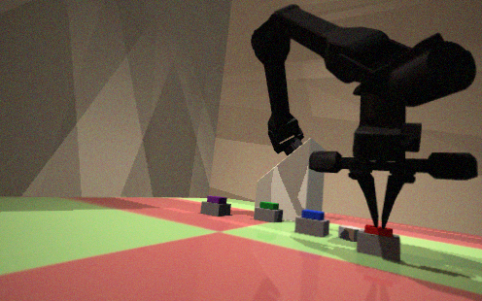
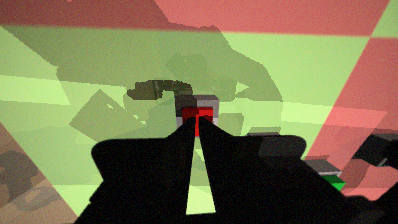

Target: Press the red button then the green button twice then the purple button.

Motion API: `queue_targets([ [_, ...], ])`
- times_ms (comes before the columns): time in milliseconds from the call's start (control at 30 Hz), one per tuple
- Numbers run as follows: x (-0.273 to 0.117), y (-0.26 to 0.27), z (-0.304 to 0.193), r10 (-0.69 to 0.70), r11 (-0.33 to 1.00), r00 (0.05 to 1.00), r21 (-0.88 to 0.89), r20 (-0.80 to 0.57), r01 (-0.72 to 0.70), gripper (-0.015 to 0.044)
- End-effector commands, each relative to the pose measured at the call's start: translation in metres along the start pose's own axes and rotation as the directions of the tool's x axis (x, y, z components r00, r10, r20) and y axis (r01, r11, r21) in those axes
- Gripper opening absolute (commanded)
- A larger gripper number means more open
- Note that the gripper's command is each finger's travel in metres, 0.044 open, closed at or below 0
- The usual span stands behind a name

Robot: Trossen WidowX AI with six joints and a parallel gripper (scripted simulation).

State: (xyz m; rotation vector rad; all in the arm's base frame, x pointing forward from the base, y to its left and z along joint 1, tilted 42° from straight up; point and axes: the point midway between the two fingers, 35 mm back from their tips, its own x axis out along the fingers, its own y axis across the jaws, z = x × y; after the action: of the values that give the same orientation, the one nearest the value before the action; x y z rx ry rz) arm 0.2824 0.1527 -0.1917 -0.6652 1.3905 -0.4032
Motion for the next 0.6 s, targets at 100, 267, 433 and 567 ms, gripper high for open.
queue_targets([
  [100,0.005,-0.001,-0.004,-0.011,1.000,1.000,-0.010,-0.007,0.011,0.0020],
  [267,0.005,-0.001,-0.004,-0.011,1.000,1.000,-0.010,-0.007,0.011,0.0020],
  [433,0.005,-0.001,-0.004,-0.011,1.000,1.000,-0.010,-0.007,0.011,0.0020],
  [567,-0.027,0.000,-0.003,-0.008,1.000,1.000,-0.009,-0.006,0.008,0.0020],
])
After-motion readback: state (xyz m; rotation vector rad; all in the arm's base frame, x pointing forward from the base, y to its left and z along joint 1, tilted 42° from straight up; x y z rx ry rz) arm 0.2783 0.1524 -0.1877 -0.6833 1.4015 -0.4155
